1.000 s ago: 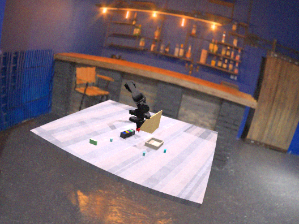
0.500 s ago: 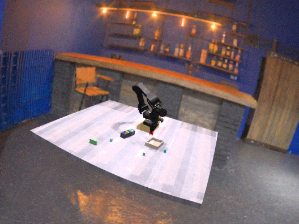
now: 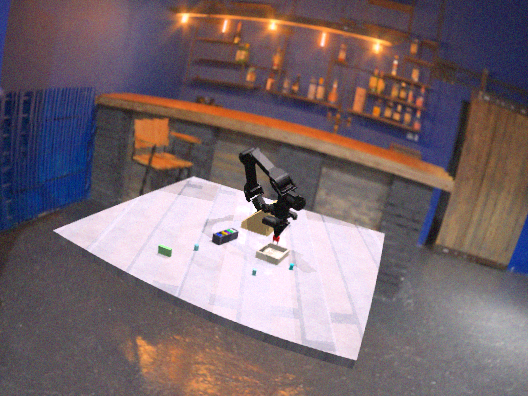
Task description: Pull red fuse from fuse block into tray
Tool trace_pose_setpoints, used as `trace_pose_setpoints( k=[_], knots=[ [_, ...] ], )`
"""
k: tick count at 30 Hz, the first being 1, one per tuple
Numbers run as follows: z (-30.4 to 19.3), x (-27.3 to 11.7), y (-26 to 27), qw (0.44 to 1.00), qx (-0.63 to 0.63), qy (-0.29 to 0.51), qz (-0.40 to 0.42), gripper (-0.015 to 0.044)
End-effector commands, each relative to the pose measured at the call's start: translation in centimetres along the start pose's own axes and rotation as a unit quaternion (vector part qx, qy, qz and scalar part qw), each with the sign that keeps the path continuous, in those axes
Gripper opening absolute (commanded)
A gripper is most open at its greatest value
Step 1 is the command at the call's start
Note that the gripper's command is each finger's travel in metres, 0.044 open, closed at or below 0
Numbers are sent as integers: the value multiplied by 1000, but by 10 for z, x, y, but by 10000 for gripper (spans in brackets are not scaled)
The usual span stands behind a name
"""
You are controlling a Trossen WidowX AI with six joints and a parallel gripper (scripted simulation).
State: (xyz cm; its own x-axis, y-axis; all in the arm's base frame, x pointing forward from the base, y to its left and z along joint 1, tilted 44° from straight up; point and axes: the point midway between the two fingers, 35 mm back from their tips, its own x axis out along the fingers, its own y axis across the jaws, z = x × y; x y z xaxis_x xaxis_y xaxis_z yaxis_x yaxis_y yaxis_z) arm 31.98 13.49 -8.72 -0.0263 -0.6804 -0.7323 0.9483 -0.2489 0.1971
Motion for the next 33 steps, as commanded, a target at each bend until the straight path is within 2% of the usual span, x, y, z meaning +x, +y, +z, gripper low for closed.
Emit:
trace_pose_setpoints(
  k=[1,23,33],
  knots=[
    [0,10,-2,1000,-1,-4,-2,0],
    [1,38,-2,1000,-1,-5,-2,0],
    [0,34,-1,1000,4,-2,-3,263]
  ],
)
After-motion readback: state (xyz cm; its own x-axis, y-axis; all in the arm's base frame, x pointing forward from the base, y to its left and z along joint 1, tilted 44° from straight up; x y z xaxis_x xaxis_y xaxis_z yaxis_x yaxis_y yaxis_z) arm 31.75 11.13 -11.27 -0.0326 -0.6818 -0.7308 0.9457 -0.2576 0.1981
